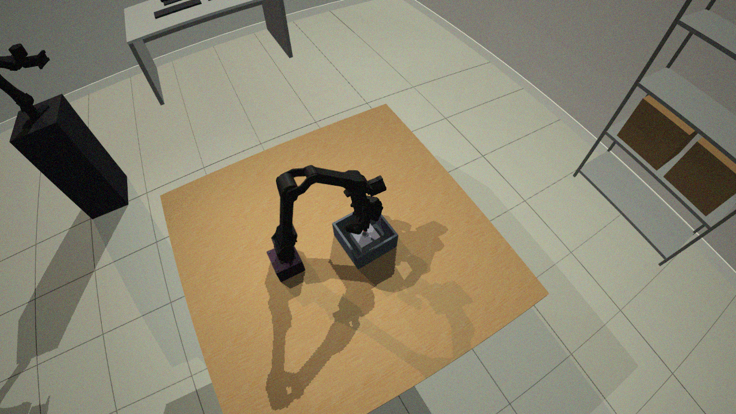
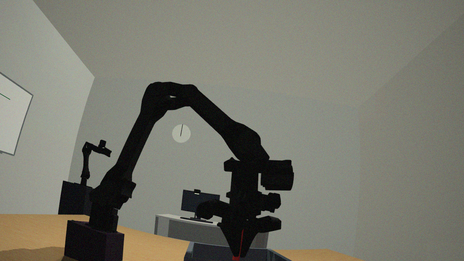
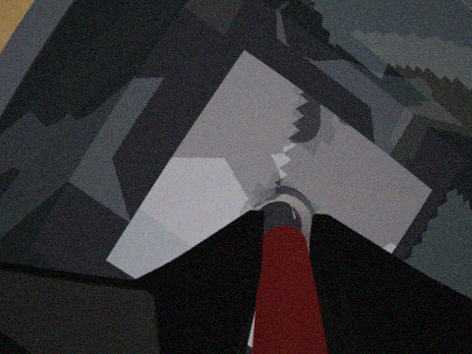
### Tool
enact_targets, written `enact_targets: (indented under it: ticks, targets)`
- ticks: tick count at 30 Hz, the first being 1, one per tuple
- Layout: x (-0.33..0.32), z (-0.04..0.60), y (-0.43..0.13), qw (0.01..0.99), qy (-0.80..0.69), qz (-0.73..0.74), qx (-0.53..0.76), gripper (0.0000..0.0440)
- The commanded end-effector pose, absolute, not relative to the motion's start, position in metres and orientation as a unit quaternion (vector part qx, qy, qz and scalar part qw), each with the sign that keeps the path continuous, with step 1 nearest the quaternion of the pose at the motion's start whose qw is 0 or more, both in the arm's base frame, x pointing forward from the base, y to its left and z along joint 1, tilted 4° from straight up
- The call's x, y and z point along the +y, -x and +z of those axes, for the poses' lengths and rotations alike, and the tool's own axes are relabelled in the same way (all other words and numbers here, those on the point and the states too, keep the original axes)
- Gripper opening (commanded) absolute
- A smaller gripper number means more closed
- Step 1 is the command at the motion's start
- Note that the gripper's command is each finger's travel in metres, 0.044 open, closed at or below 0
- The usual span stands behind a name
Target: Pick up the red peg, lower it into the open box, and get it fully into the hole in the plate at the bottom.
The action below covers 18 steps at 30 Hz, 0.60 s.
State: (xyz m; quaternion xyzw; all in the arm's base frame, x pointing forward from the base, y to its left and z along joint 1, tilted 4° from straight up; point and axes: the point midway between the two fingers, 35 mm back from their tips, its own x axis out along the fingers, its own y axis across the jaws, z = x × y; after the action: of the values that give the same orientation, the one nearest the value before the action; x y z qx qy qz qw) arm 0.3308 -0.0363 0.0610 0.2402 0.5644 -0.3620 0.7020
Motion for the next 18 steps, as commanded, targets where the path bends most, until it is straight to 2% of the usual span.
enact_targets:
  ticks: [1, 7, 10, 18]
  targets:
    - [-0.038, 0.049, -0.331, 0.699, -0.233, -0.346, 0.581, 0.0013]
    - [-0.041, 0.032, -0.333, 0.689, -0.232, -0.330, 0.602, 0.0147]
    - [-0.047, 0.033, -0.339, 0.694, -0.223, -0.318, 0.606, 0.0156]
    - [-0.049, 0.045, -0.362, 0.689, -0.242, -0.300, 0.614, 0.0366]
